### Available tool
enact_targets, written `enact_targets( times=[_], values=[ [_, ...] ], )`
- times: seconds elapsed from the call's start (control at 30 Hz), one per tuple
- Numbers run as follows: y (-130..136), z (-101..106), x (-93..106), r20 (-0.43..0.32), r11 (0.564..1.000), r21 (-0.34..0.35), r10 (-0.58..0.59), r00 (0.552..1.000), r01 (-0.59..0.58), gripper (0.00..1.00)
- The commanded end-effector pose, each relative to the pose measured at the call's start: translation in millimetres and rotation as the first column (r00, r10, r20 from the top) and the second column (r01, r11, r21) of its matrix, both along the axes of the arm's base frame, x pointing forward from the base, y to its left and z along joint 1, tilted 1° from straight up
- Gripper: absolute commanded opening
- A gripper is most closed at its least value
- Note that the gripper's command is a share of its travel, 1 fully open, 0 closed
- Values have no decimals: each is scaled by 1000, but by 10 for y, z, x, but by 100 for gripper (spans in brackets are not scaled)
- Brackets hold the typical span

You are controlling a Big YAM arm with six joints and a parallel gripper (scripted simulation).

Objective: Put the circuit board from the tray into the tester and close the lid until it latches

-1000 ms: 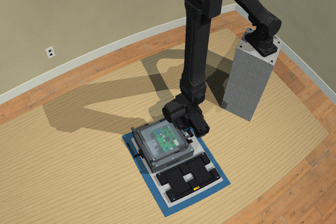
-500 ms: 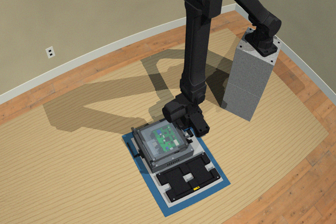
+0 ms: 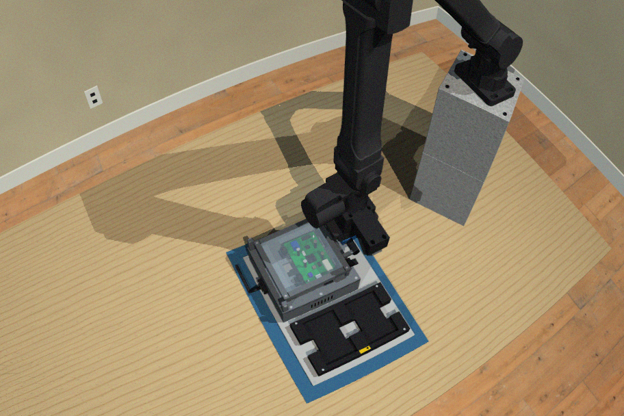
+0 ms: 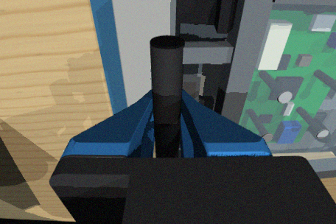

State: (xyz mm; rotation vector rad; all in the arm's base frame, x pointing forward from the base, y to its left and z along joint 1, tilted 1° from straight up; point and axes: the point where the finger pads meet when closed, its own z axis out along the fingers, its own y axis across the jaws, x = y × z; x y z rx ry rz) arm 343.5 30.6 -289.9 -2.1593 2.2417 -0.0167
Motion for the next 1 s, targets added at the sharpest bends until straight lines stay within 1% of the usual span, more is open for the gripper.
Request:
enact_targets(
  times=[0.0,0.97],
  values=[
    [6,-129,-14,-3,1000,-3,0,1000,0,0],
    [6,-159,-14,-3,1000,-3,0,1000,-1,0]
  ],
)
